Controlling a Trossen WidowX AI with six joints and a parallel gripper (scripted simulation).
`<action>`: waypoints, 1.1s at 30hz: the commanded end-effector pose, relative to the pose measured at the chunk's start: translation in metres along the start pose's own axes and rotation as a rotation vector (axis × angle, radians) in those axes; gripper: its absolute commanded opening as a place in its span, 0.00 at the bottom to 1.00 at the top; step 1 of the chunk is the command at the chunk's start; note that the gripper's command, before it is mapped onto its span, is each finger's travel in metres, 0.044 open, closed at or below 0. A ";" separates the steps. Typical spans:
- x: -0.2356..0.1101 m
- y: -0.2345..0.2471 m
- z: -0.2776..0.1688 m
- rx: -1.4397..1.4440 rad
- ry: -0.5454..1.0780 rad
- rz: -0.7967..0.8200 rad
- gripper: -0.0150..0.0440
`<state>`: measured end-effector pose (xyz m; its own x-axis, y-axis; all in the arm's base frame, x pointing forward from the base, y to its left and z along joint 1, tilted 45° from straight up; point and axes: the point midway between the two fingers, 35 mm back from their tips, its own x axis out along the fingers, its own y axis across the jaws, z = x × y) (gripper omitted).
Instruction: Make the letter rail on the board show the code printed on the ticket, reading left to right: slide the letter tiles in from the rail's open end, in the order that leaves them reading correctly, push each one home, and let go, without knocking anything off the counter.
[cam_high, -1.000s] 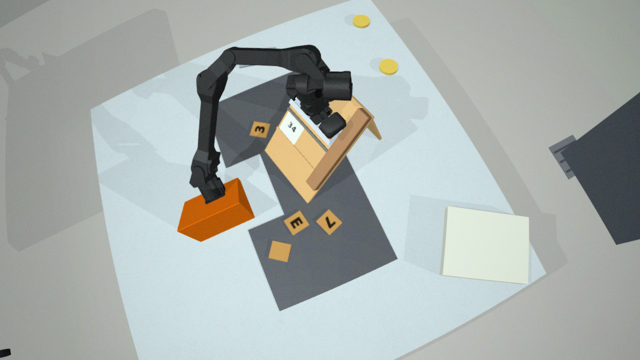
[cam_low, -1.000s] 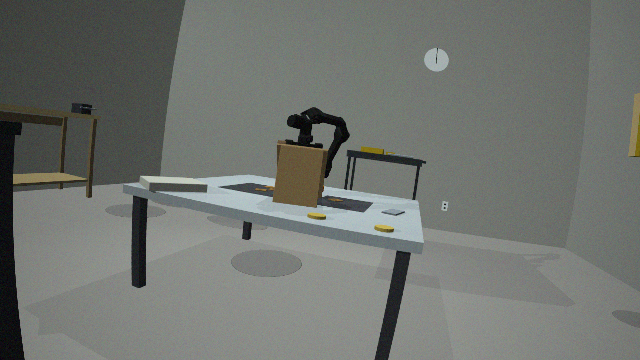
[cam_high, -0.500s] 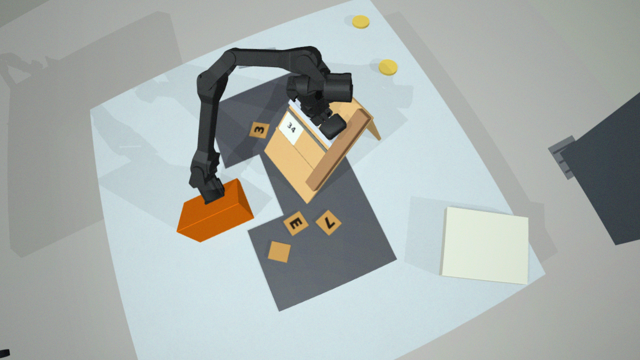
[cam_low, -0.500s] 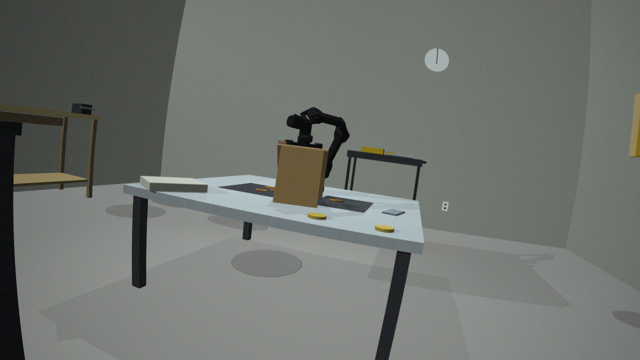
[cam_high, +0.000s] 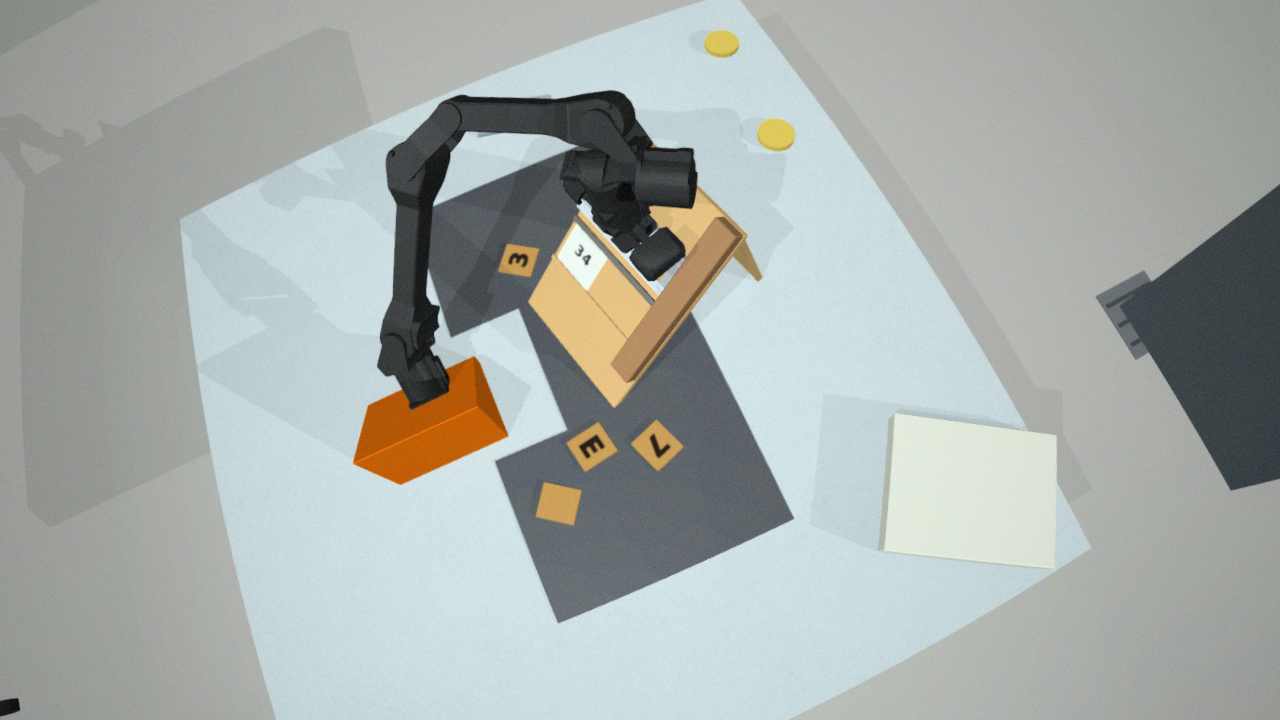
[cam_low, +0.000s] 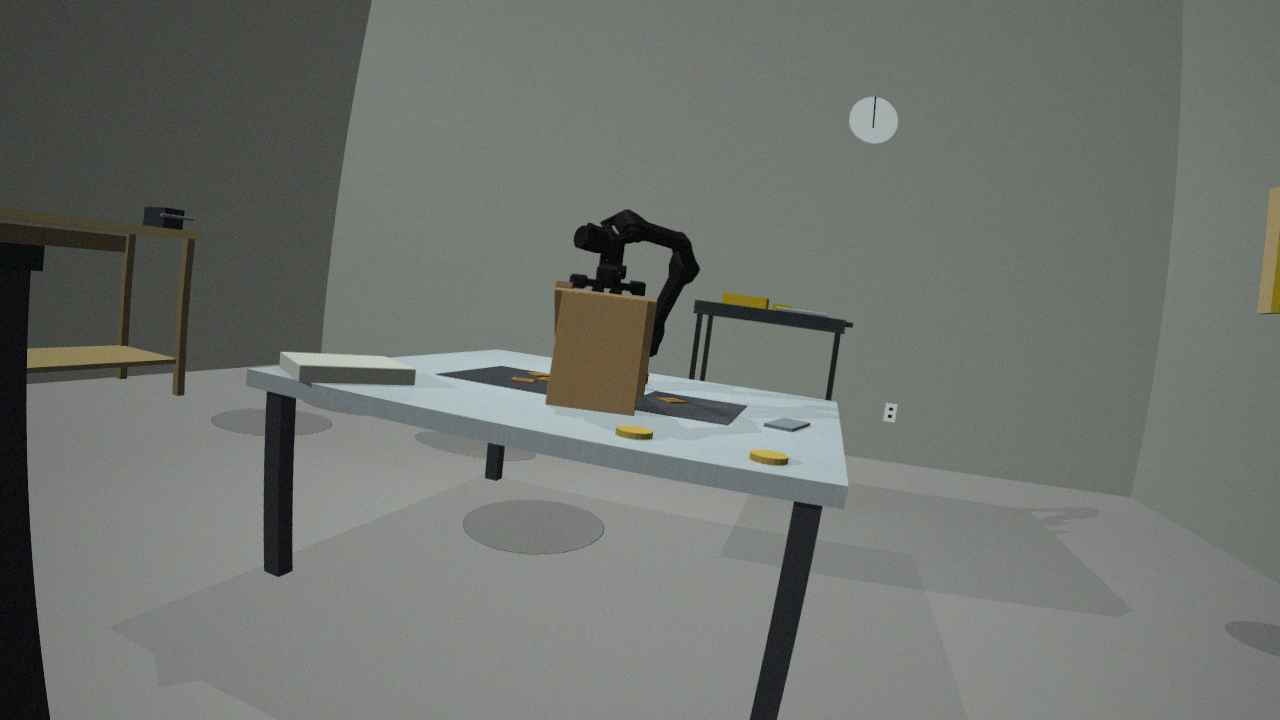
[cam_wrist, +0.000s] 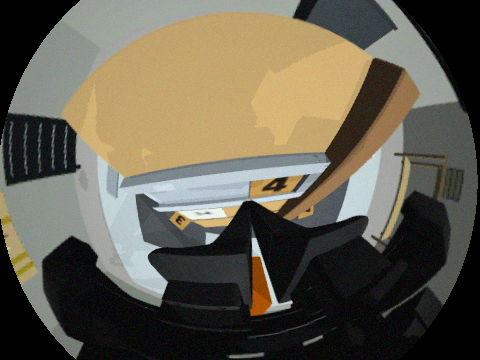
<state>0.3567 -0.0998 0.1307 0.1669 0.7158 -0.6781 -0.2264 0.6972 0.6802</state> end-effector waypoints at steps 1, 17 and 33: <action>-0.003 -0.001 -0.006 0.001 0.009 0.000 0.25; -0.088 0.029 -0.071 0.794 -0.409 0.014 0.70; -0.112 0.063 -0.137 1.499 -0.815 0.274 1.00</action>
<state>0.1943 -0.1438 0.2137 0.7789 0.3223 -0.5380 0.6227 -0.2951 0.7247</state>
